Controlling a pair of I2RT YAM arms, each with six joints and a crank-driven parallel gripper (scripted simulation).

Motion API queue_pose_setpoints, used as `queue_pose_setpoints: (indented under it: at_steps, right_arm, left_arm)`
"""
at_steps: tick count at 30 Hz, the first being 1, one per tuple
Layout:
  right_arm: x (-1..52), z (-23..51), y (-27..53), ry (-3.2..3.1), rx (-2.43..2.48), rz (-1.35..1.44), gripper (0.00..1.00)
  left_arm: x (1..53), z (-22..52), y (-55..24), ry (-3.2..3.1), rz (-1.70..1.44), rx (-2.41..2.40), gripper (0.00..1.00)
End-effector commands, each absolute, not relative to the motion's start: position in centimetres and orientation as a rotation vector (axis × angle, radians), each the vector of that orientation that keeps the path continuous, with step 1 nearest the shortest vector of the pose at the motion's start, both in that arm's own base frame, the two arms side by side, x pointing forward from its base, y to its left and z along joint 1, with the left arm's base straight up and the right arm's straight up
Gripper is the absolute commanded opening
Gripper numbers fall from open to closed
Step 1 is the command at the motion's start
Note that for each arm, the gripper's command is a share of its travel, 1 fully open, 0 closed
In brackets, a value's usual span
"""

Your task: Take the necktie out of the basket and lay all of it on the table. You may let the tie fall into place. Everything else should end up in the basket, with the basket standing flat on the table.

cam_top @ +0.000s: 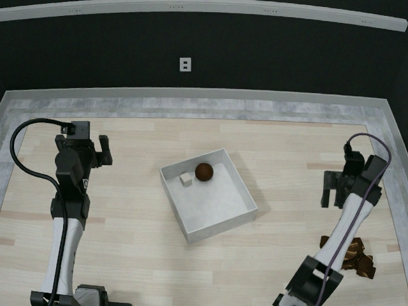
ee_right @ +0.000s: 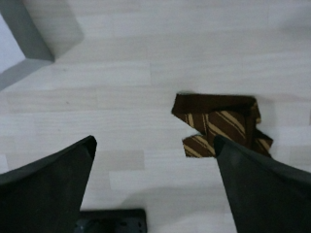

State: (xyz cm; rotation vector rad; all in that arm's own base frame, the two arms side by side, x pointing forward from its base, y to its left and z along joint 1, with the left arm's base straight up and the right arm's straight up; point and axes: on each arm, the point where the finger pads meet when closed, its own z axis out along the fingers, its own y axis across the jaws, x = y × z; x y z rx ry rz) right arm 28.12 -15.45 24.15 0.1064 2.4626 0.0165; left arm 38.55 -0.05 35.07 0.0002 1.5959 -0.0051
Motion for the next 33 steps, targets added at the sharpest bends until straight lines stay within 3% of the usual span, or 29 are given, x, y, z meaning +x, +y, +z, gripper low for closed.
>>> queue_pose_setpoints:
  at_steps: [1,33]
  right_arm:
    - [30.4,26.2,-13.9,2.297,0.113,0.000,1.00]
    - [37.3,34.8,-2.4,1.680,0.019,-0.009,1.00]
  left_arm:
    - [38.6,35.1,-0.1,1.596,-0.005,0.000,1.00]
    - [38.6,35.1,-0.1,1.596,-0.005,0.000,1.00]
